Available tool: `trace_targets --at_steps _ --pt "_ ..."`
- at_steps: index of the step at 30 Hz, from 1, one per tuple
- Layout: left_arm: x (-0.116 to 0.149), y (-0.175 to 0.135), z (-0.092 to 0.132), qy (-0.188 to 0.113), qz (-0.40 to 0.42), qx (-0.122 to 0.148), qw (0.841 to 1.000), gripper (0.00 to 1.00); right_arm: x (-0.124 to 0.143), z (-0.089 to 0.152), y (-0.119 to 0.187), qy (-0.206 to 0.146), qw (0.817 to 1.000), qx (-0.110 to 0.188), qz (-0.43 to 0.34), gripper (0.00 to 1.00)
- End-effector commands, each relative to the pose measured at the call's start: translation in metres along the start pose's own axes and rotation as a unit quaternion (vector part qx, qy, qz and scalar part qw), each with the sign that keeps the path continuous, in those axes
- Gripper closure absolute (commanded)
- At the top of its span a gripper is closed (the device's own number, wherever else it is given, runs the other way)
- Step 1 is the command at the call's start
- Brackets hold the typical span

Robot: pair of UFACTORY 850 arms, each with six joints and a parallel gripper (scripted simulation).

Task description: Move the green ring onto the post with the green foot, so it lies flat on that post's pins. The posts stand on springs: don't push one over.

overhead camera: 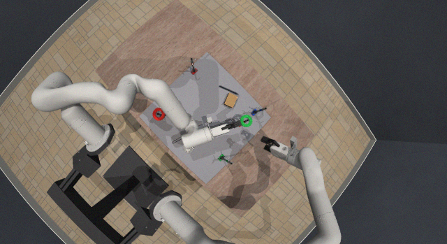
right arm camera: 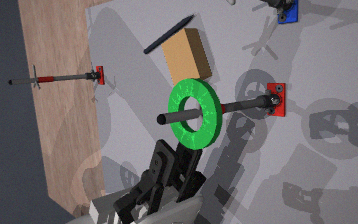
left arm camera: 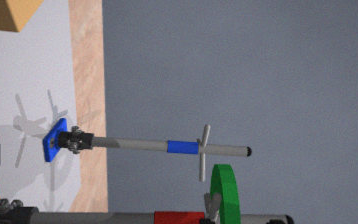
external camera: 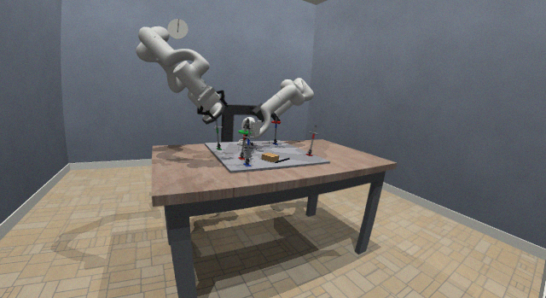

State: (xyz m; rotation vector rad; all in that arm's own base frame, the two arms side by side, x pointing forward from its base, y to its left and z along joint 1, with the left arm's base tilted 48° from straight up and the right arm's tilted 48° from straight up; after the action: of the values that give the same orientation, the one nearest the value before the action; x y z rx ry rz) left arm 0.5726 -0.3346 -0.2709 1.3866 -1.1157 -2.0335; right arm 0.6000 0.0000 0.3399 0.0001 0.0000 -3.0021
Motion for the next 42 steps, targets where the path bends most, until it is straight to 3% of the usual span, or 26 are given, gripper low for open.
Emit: trace_targets --at_steps 1,16,33,34,42 --pt "0.001 0.000 -0.012 0.001 0.000 0.001 1.000 0.71 0.000 0.001 0.000 0.001 1.000 0.000 0.000 0.00" --pt "0.001 0.000 -0.034 0.001 0.000 0.002 1.000 0.71 0.000 0.001 0.000 0.001 1.000 0.000 0.000 0.00" --pt "0.001 0.001 -0.027 0.001 0.000 0.002 1.000 0.71 0.000 0.001 0.000 0.001 1.000 0.000 0.000 0.00" --pt "0.001 0.001 -0.027 0.001 0.000 0.002 1.000 0.99 0.000 0.001 0.000 0.001 1.000 0.000 0.000 0.00" --pt "0.001 0.001 -0.027 0.001 0.000 0.002 1.000 0.99 0.000 0.001 0.000 0.001 1.000 0.000 0.000 0.00"
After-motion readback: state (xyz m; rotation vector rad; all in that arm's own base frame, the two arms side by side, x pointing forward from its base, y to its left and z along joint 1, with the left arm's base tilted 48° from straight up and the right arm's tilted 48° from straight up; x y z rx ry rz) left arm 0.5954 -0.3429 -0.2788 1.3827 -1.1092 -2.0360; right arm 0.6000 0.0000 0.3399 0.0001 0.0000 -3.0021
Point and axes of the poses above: on each arm, the point where the finger pads meet when closed, its own z axis back along the fingers, its own y axis across the jaws, x = y × z, the point moved 9 cm from there along z, back along the fingers, and after that the axes turned 8 degrees about z, right-handed, at the moved point
